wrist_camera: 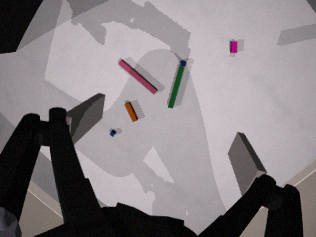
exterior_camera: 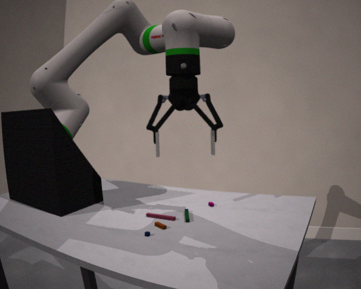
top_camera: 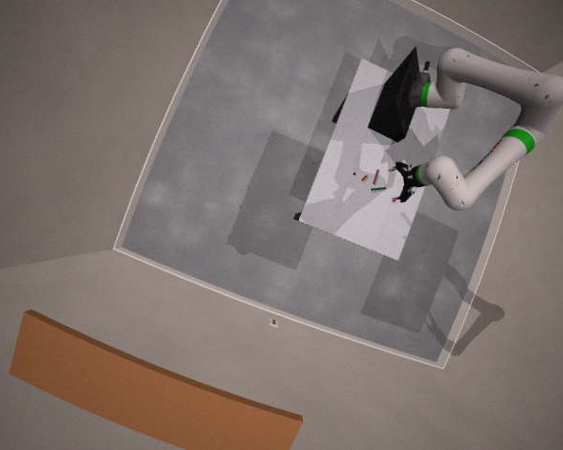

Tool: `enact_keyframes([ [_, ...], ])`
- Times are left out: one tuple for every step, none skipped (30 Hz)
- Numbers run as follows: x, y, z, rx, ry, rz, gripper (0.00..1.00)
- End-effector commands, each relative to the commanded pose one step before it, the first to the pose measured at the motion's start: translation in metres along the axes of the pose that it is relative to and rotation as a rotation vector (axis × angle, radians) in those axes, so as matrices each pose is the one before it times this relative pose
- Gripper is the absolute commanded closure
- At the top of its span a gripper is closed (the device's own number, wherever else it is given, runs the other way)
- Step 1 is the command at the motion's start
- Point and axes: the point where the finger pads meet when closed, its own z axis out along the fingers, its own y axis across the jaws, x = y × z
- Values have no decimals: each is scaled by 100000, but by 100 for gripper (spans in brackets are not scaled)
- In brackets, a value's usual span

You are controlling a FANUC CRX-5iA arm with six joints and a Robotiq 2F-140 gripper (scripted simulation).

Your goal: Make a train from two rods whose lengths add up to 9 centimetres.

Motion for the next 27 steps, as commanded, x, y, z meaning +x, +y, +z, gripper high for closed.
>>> enact_keyframes([
  [-18,11,-578,-31,-13,8,0],
  [0,0,-168,0,0,0,0],
  [0,0,-122,0,0,0,0],
  [0,0,-80,0,0,0,0],
  [0,0,-44,0,0,0,0],
  [0,0,-17,0,0,0,0],
  [0,0,-3,0,0,0,0],
  [0,0,0,0,0,0,0],
  [0,0,0,0,0,0,0],
  [0,0,0,0,0,0,0],
  [0,0,0,0,0,0,0],
  [0,0,0,0,0,0,0],
  [0,0,0,0,0,0,0],
  [0,0,0,0,0,0,0],
  [0,0,0,0,0,0,0],
  [0,0,0,0,0,0,0],
  [0,0,0,0,0,0,0],
  [0,0,0,0,0,0,0],
  [0,0,0,0,0,0,0],
  [0,0,0,0,0,0,0],
  [0,0,0,0,0,0,0],
  [0,0,0,0,0,0,0],
  [0,0,0,0,0,0,0],
  [0,0,0,0,0,0,0],
  [0,0,0,0,0,0,0],
  [0,0,0,0,0,0,0],
  [0,0,0,0,0,0,0],
])
